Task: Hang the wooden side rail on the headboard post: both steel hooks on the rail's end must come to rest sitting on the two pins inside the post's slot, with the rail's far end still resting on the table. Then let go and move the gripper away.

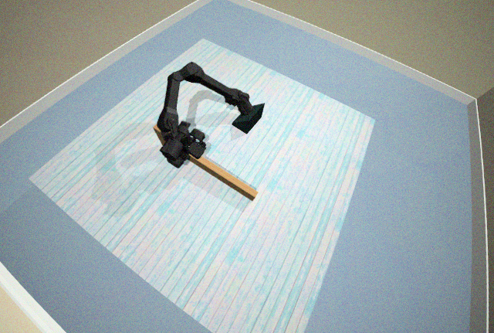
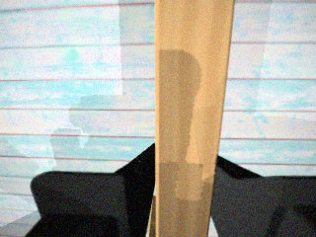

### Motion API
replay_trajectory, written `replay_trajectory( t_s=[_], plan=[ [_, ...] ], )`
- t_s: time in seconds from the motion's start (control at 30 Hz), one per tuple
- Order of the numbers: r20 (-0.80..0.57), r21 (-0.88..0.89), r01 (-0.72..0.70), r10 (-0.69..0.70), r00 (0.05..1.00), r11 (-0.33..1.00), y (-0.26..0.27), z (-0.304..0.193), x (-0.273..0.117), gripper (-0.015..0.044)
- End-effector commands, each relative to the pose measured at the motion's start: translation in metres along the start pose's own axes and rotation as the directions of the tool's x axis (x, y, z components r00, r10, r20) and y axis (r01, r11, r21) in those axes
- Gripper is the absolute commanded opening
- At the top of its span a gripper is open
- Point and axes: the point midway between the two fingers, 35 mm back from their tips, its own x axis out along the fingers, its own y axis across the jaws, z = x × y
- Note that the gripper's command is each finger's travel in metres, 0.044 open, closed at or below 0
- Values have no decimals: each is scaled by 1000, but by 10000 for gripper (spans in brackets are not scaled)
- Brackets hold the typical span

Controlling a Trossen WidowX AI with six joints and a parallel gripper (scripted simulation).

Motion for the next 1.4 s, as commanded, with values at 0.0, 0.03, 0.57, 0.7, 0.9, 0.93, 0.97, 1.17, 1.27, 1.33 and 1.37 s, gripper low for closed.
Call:
replay_trajectory(
  t_s=[0.0, 0.03, 0.57, 0.7, 0.9, 0.93, 0.97, 1.17, 1.27, 1.33, 1.37],
  plan=[
    [-2, 3, 11, -11, 1000, 1000, -1, -2, -3, 0],
    [-2, 3, 11, -11, 1000, 1000, 0, -2, -3, 0],
    [-2, 3, 11, -11, 1000, 1000, -2, -4, -4, 0],
    [-2, 3, 11, -11, 1000, 1000, -2, -5, -4, 0],
    [-2, 3, 11, -11, 1000, 1000, -2, -5, -4, 0],
    [-2, 3, 11, -11, 1000, 1000, -2, -5, -4, 0],
    [-2, 3, 11, -11, 1000, 1000, -2, -6, -4, 0],
    [-2, 3, 11, -11, 1000, 1000, -2, -6, -4, 0],
    [-2, 3, 11, -11, 1000, 1000, -2, -6, -4, 0],
    [-2, 3, 11, -11, 1000, 1000, -2, -7, -4, 0],
    [-2, 3, 11, -11, 1000, 1000, -2, -7, -4, 0]
  ],
)
